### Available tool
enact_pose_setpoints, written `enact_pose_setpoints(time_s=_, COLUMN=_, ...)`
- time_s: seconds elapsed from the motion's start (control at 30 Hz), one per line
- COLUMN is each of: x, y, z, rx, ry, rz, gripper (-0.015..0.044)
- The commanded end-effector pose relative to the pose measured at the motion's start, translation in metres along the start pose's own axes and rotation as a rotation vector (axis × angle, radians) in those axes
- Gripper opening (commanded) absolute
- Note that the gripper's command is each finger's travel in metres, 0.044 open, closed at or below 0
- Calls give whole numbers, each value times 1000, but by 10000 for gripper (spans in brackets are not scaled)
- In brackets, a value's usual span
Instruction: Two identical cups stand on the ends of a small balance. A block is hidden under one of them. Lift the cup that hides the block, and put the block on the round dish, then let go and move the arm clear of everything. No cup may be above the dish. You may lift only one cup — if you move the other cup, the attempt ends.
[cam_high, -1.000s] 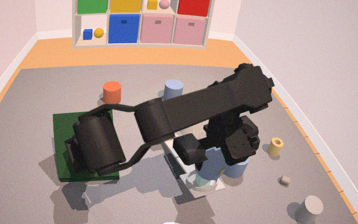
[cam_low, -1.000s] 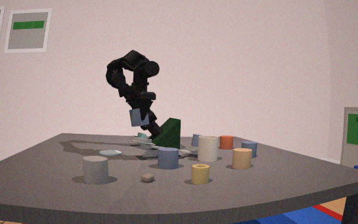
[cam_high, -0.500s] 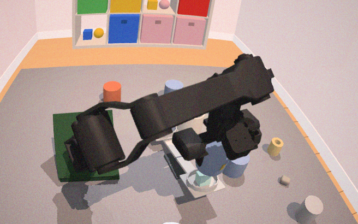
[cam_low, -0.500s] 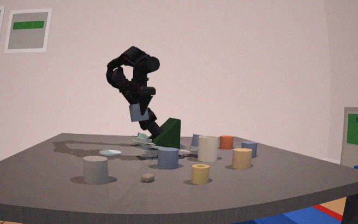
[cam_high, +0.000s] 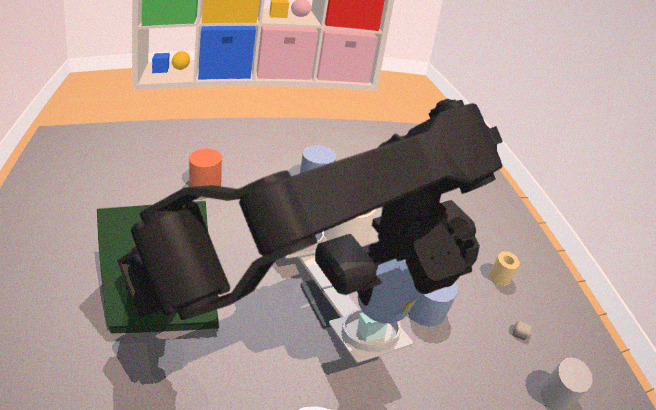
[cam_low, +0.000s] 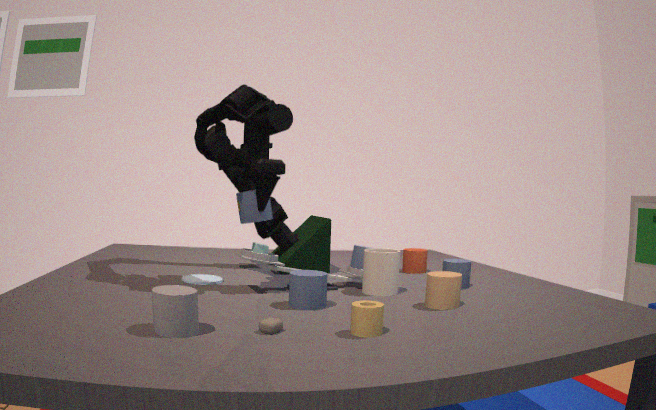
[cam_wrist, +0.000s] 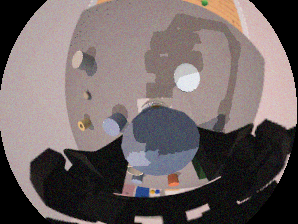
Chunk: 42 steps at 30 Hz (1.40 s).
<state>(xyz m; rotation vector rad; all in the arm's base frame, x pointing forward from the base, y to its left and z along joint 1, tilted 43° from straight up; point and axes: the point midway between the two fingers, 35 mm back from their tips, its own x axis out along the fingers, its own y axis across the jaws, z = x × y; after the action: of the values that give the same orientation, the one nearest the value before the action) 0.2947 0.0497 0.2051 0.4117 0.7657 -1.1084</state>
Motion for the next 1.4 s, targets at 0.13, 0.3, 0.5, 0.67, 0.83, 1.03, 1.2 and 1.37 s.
enact_pose_setpoints(time_s=0.13, x=0, y=0, z=0, rx=0, ry=0, rz=1, gripper=0)
enact_pose_setpoints(time_s=0.3, x=0, y=0, z=0, rx=0, ry=0, rz=1, gripper=0)
enact_pose_setpoints(time_s=0.5, x=0, y=0, z=0, rx=0, ry=0, rz=1, gripper=0)
enact_pose_setpoints(time_s=0.67, x=0, y=0, z=0, rx=0, ry=0, rz=1, gripper=0)
enact_pose_setpoints(time_s=0.83, x=0, y=0, z=0, rx=0, ry=0, rz=1, gripper=0)
enact_pose_setpoints(time_s=1.03, x=0, y=0, z=0, rx=0, ry=0, rz=1, gripper=0)
enact_pose_setpoints(time_s=1.2, x=0, y=0, z=0, rx=0, ry=0, rz=1, gripper=0)
enact_pose_setpoints(time_s=1.37, x=11, y=-19, z=22, rx=21, ry=25, rz=-5, gripper=0)
